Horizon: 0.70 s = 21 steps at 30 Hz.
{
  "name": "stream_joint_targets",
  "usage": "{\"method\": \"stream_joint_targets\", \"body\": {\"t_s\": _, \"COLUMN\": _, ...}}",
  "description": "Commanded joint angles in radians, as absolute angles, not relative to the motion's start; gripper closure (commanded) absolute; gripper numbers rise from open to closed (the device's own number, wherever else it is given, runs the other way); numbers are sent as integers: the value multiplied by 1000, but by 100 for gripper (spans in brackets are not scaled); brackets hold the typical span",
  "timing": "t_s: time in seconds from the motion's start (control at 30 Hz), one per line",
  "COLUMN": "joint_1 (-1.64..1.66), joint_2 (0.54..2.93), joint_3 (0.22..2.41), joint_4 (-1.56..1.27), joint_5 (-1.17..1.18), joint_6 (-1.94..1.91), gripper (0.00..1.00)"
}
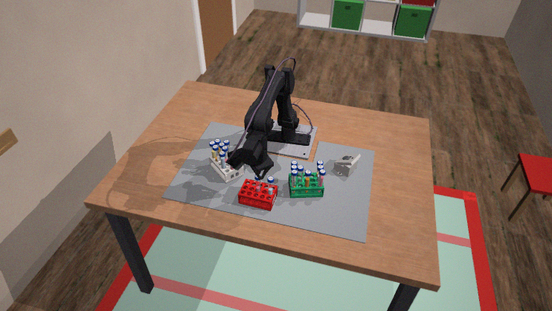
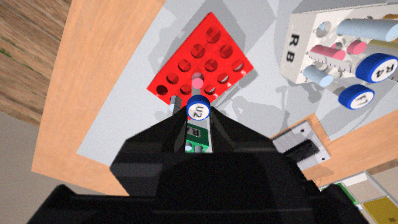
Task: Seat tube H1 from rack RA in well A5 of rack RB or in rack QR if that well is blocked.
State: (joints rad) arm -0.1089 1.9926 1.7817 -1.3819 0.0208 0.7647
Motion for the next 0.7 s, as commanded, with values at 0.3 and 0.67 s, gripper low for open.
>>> {"method": "stream_joint_targets", "body": {"t_s": 0.3, "joint_1": -111, "joint_2": 1979, "joint_3": 1787, "joint_4": -1369, "joint_5": 20, "joint_6": 763, "gripper": 70}}
{"method": "stream_joint_targets", "body": {"t_s": 0.67, "joint_1": -118, "joint_2": 1959, "joint_3": 1824, "joint_4": -1400, "joint_5": 17, "joint_6": 760, "gripper": 70}}
